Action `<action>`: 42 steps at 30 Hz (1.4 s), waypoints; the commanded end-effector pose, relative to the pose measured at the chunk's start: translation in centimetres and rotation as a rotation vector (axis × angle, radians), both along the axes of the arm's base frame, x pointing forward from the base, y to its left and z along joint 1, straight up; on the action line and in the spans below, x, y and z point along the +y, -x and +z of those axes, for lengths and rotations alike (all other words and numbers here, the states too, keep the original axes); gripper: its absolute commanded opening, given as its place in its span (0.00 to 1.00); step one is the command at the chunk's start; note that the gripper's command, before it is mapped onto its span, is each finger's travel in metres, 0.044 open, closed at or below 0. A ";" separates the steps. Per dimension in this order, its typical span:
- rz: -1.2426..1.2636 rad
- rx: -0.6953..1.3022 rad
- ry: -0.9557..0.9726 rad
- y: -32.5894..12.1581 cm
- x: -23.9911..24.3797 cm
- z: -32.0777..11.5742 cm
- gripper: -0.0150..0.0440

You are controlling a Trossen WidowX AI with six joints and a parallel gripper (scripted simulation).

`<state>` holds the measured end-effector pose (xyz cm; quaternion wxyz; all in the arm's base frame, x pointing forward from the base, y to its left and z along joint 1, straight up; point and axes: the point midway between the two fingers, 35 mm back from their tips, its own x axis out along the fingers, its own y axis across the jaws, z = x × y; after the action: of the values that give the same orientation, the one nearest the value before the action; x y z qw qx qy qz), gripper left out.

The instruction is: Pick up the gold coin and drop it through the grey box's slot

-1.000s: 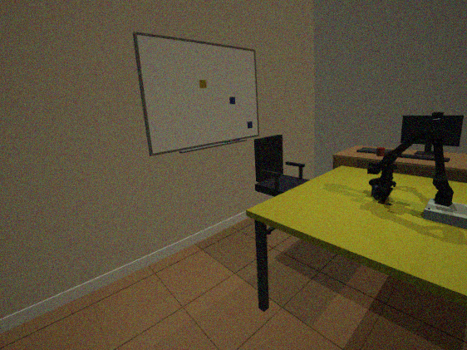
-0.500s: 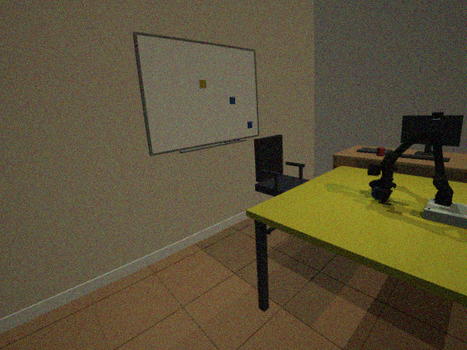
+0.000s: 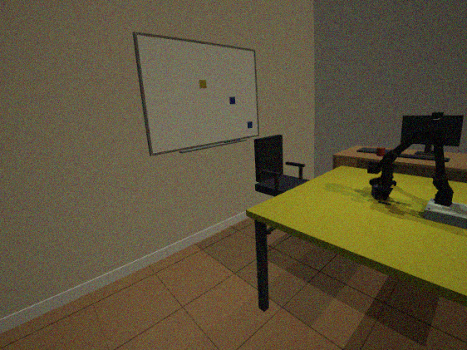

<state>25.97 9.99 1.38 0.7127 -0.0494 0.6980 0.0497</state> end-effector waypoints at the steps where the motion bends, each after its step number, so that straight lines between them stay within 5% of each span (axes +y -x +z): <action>1: -0.001 -0.008 -0.006 -0.3 0.2 1.2 0.25; 31: -0.007 -0.008 -0.006 0.2 -0.1 8.2 0.25; 42: -0.359 -0.007 -0.014 0.2 -0.2 8.2 0.25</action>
<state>25.78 9.80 9.47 0.7159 0.0460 0.6954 -0.0417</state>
